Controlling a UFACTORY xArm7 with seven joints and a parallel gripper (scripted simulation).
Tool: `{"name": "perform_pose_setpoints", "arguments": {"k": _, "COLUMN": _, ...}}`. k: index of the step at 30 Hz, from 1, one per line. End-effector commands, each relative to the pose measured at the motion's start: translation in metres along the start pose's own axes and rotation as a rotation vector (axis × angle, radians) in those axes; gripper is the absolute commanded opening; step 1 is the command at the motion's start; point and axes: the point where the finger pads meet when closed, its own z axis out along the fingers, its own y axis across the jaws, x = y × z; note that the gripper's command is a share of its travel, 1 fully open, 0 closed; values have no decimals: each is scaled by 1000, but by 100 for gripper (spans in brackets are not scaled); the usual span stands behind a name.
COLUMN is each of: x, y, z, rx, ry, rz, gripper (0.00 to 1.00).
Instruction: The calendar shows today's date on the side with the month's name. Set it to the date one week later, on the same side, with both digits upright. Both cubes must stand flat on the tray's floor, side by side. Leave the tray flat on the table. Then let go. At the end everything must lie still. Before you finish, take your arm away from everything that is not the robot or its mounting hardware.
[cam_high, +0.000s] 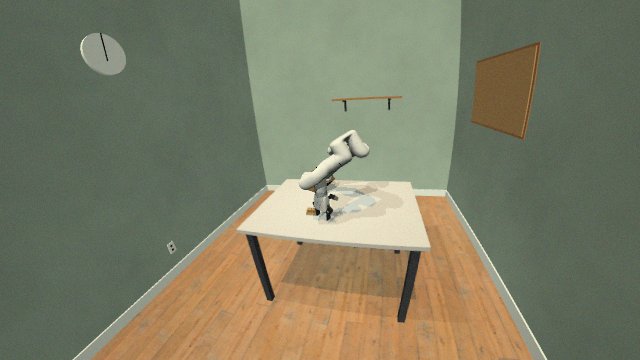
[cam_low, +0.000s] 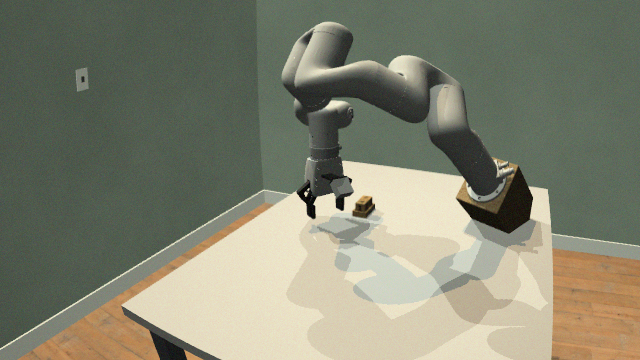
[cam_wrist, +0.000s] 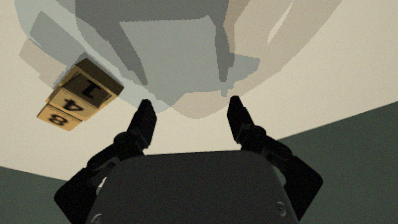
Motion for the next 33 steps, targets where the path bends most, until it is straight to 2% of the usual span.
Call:
{"name": "perform_pose_setpoints", "arguments": {"k": 1, "x": -1, "y": 0, "z": -4, "rx": -1, "ry": -4, "rz": 0, "gripper": 100}}
{"name": "perform_pose_setpoints", "arguments": {"k": 5, "x": -1, "y": 0, "z": -10, "rx": 0, "ry": -4, "rz": 0, "gripper": 100}}
{"name": "perform_pose_setpoints", "arguments": {"k": 11, "x": -1, "y": 0, "z": -29, "rx": -1, "ry": -4, "rz": 0, "gripper": 100}}
{"name": "perform_pose_setpoints", "arguments": {"k": 16, "x": -1, "y": 0, "z": -32, "rx": 0, "ry": -4, "rz": 2, "gripper": 100}}
{"name": "perform_pose_setpoints", "arguments": {"k": 20, "x": -2, "y": -2, "z": -32, "rx": 0, "ry": -3, "rz": 121, "gripper": 100}}
{"name": "perform_pose_setpoints", "arguments": {"k": 22, "x": -2, "y": -2, "z": -32, "rx": 0, "ry": -3, "rz": 121, "gripper": 100}}
{"name": "perform_pose_setpoints", "arguments": {"k": 24, "x": -4, "y": -3, "z": -32, "rx": -1, "ry": -4, "rz": 216, "gripper": 100}}
{"name": "perform_pose_setpoints", "arguments": {"k": 27, "x": -15, "y": -17, "z": -32, "rx": -1, "ry": -4, "rz": 225, "gripper": 100}}
{"name": "perform_pose_setpoints", "arguments": {"k": 30, "x": -15, "y": -18, "z": -32, "rx": -1, "ry": -3, "rz": 238, "gripper": 100}}
{"name": "perform_pose_setpoints", "arguments": {"k": 33, "x": -16, "y": -20, "z": -32, "rx": -1, "ry": -3, "rz": 344, "gripper": 100}}
